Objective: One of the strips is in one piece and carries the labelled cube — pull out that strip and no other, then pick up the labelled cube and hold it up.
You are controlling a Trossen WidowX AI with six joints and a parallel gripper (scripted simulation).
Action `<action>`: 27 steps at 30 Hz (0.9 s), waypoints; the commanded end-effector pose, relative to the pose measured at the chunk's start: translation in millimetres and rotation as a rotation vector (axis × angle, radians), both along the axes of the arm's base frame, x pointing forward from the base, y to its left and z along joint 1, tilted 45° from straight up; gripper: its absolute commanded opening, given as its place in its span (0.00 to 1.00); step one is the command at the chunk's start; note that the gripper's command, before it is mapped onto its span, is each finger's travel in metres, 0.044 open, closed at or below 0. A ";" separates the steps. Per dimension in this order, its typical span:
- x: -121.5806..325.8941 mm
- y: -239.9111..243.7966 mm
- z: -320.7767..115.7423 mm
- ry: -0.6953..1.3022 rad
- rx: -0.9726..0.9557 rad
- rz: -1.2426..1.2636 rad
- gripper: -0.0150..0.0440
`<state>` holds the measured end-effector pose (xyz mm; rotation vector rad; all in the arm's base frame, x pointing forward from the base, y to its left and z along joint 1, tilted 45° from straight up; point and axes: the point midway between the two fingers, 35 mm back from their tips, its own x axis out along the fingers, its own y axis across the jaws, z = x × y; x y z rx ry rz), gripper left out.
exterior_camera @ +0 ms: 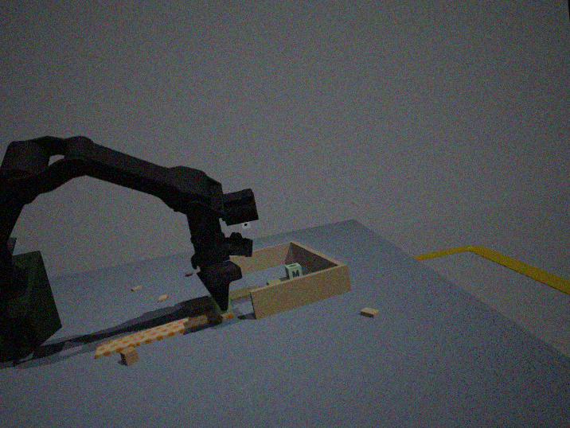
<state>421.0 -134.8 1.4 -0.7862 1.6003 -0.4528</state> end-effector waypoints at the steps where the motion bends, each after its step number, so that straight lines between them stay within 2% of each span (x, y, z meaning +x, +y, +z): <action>1: -7.1 6.8 3.6 0.001 0.001 0.001 0.25; 14: -53.8 40.3 20.0 0.009 0.001 0.004 0.25; 27: -84.7 48.4 16.7 0.012 0.001 0.005 0.25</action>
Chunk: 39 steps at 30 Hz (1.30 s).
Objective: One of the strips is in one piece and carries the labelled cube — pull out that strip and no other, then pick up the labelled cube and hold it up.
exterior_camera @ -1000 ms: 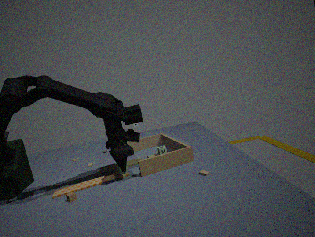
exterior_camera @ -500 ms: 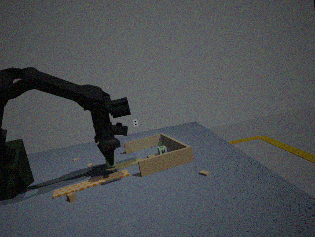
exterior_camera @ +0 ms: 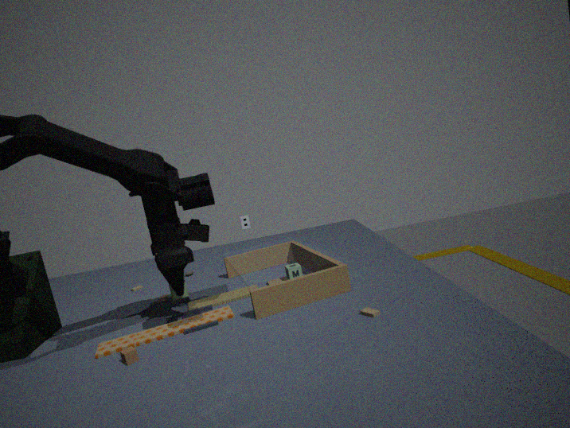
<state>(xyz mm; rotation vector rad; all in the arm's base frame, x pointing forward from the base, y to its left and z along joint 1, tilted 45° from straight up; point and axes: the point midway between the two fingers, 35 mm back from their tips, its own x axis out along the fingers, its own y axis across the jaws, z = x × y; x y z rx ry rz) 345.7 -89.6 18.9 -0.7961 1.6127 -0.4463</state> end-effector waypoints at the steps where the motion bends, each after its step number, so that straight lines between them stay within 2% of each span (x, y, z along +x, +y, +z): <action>1: -12.9 3.9 -1.3 -0.004 0.003 0.000 0.25; 12: -50.1 9.8 -7.1 -0.001 0.003 0.000 0.25; 21: -49.0 34.9 17.4 -0.001 0.005 0.001 0.25; 39: -49.0 35.6 18.1 -0.001 0.005 0.000 0.25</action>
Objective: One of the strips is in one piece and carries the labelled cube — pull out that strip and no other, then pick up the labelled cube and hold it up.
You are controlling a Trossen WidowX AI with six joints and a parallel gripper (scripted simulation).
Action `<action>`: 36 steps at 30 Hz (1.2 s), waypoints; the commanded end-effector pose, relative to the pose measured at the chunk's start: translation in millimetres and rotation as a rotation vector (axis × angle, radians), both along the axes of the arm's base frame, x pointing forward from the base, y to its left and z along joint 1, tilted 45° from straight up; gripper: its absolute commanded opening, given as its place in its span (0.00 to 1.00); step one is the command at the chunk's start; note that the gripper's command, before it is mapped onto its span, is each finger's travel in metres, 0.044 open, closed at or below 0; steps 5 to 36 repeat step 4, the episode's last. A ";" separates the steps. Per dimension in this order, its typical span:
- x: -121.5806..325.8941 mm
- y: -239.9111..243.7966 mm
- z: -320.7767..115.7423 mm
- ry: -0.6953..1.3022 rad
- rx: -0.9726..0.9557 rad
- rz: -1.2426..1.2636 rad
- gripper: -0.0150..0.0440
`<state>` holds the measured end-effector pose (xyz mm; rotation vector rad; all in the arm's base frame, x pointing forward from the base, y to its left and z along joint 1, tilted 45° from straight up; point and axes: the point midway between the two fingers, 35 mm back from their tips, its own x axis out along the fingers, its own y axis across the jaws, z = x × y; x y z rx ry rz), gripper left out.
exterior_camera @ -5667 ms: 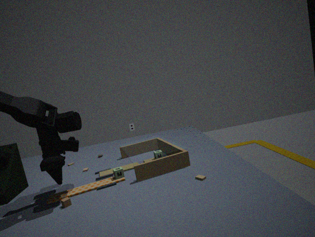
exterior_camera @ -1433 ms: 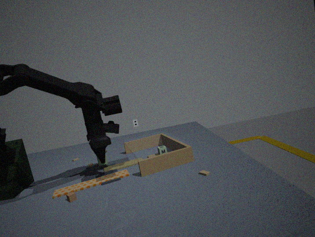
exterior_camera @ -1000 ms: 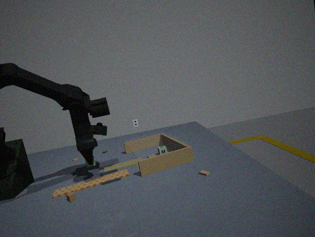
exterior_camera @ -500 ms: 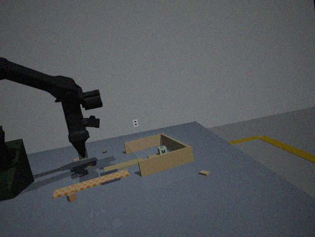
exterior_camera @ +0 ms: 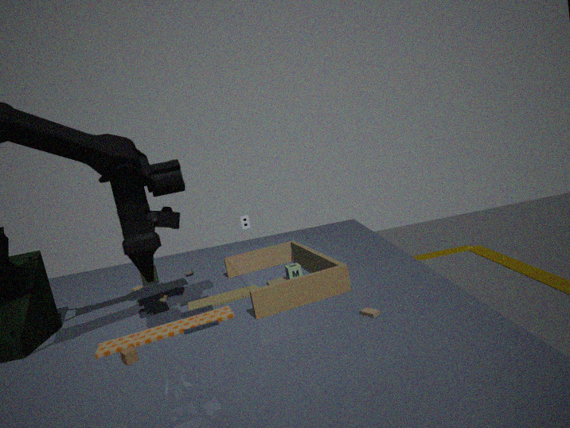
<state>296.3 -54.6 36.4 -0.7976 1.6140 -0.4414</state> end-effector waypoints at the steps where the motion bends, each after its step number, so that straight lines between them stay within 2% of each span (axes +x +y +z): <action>1: 0.4 0.6 0.6 -0.003 0.003 -0.003 0.25; 36: 0.4 0.6 0.6 -0.003 0.003 -0.003 0.25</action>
